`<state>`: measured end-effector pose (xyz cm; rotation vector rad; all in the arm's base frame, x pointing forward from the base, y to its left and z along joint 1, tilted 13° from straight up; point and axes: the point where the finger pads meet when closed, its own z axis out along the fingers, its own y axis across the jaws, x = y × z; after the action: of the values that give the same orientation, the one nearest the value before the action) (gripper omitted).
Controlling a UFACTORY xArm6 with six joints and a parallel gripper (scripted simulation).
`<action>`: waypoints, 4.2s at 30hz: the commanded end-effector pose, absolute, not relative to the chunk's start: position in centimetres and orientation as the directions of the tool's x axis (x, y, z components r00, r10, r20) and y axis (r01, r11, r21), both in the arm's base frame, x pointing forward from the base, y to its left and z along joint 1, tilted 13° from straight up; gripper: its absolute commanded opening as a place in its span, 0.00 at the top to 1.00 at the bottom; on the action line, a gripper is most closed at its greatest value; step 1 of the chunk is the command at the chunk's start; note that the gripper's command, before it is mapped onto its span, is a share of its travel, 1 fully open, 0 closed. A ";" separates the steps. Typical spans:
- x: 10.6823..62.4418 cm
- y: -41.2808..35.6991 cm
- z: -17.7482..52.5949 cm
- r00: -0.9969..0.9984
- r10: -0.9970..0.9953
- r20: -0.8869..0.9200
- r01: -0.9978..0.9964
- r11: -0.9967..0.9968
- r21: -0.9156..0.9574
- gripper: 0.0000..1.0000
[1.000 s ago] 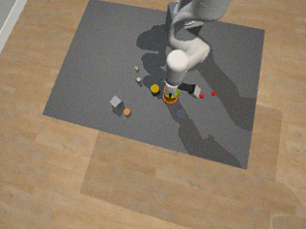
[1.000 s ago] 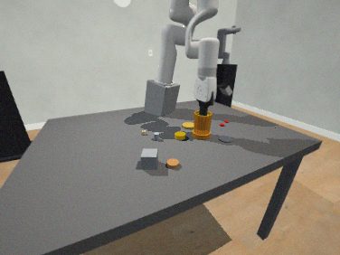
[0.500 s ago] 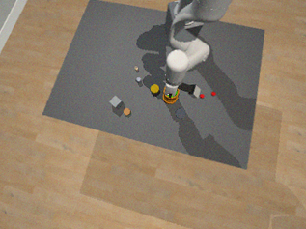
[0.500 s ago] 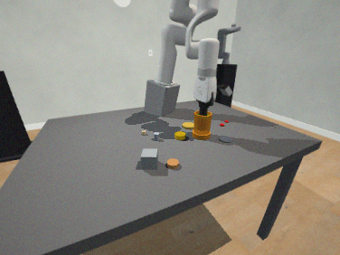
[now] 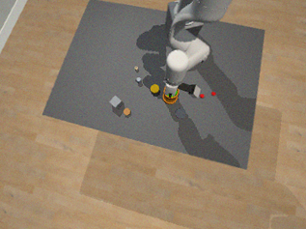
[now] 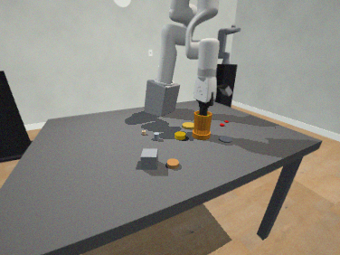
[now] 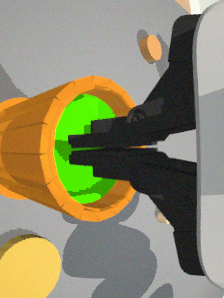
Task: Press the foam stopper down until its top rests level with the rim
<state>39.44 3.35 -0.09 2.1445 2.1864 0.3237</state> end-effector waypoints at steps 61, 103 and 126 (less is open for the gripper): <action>38.4 2.7 5.7 -0.029 0.994 0.102 0.981 0.009 0.195 1.00; 39.1 3.1 2.2 -0.029 0.994 0.102 0.981 0.009 0.195 1.00; 39.3 3.2 1.4 -0.029 0.994 0.102 0.981 0.009 0.195 1.00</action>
<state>39.15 3.19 1.39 2.1447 2.1865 0.3230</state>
